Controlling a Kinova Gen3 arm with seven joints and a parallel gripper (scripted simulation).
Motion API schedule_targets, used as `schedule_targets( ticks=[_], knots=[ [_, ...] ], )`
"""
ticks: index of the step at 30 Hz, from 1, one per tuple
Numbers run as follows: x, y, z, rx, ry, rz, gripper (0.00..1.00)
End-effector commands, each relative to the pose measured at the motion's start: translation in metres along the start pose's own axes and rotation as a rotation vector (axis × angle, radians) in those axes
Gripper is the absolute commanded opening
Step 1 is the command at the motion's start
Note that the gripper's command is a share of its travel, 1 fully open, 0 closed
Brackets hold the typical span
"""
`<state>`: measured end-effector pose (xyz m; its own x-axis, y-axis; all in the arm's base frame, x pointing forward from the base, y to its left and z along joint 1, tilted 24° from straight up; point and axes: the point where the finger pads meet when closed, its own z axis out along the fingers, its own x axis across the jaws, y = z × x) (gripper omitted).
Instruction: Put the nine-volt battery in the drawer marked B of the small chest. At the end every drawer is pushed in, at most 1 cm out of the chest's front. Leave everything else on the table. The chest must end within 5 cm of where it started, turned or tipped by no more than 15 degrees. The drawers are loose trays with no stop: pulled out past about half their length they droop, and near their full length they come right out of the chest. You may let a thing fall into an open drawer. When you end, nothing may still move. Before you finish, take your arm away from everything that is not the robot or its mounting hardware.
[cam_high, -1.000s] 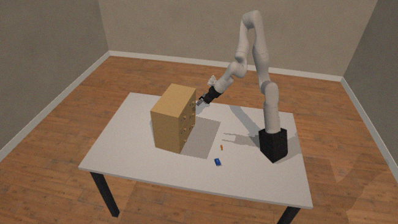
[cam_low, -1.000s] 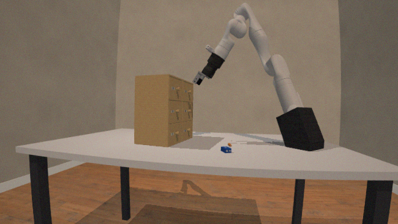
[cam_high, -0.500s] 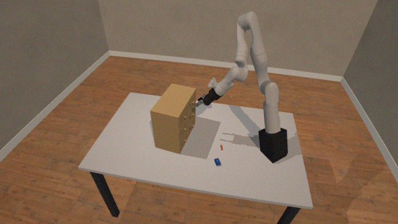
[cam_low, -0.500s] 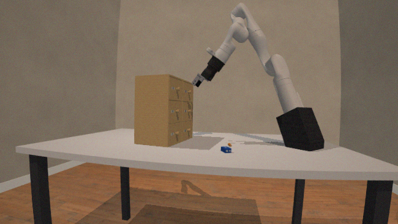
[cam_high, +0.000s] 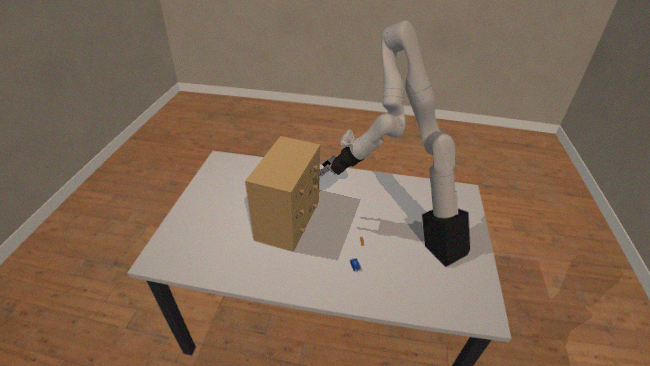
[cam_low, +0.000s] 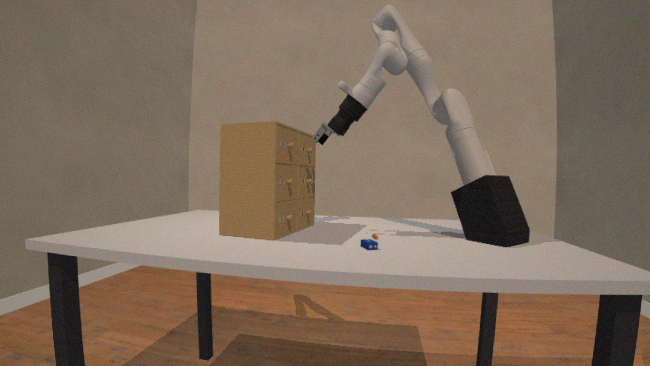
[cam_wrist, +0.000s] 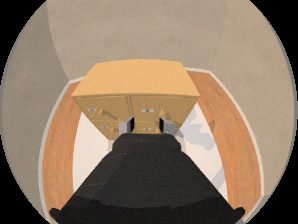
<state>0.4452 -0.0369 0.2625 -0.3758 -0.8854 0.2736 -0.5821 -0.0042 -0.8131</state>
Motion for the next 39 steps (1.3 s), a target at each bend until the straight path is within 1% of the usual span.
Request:
schedule_targets(
  ticks=[1, 12, 39],
  knots=[
    [-0.0008, 0.0021, 0.0015, 0.001, 0.0, -0.005, 1.0],
    [-0.0013, 0.0023, 0.0038, 0.015, -0.002, -0.005, 1.0],
    [-0.0014, 0.0023, 0.0042, 0.018, -0.003, -0.005, 1.0]
  ],
)
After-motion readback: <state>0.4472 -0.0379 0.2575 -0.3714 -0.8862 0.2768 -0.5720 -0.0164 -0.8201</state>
